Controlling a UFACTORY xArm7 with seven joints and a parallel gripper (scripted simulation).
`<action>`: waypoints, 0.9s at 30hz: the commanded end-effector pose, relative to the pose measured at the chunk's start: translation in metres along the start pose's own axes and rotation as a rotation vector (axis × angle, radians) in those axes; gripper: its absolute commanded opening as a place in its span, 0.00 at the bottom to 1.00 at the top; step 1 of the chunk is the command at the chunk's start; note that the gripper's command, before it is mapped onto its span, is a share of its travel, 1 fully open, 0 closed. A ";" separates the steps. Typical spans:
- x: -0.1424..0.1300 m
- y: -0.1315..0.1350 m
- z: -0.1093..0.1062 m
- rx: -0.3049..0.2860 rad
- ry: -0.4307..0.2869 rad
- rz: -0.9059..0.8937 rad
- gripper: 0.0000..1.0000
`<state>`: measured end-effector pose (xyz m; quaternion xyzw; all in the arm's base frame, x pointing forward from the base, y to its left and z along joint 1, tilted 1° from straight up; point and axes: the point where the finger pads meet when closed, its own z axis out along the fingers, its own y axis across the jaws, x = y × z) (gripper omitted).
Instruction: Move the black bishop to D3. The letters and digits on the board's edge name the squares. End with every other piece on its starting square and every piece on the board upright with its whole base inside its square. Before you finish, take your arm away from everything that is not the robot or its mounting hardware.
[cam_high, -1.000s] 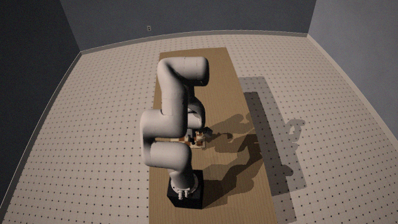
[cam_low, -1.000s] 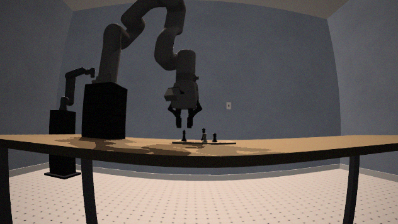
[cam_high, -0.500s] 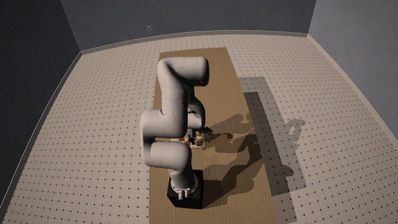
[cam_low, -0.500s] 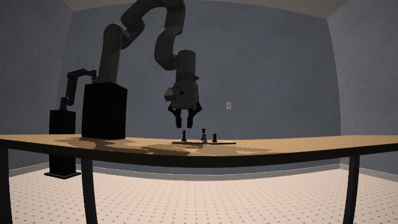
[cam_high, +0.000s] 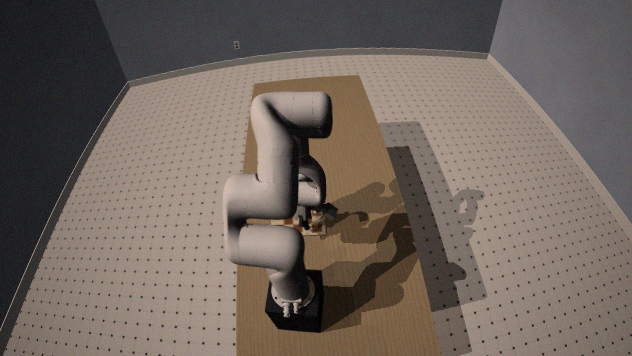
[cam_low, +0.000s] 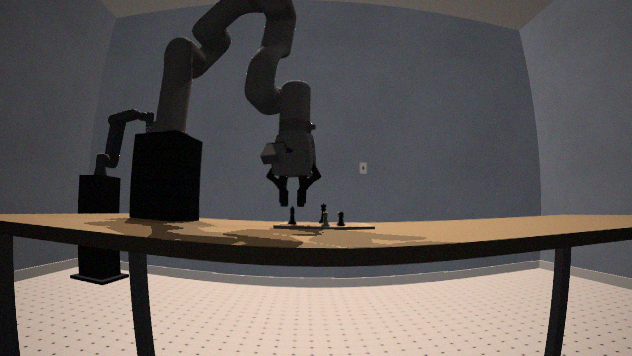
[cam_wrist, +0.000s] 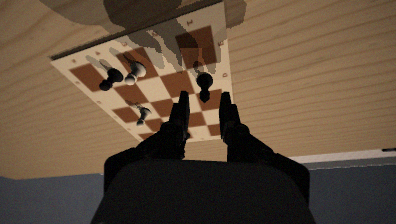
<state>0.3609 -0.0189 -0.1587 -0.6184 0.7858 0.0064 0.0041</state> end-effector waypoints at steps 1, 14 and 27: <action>0.000 -0.001 0.008 0.003 0.000 0.000 0.37; 0.000 -0.001 0.028 0.003 0.000 0.000 0.37; 0.000 -0.001 0.029 0.003 0.000 0.000 0.37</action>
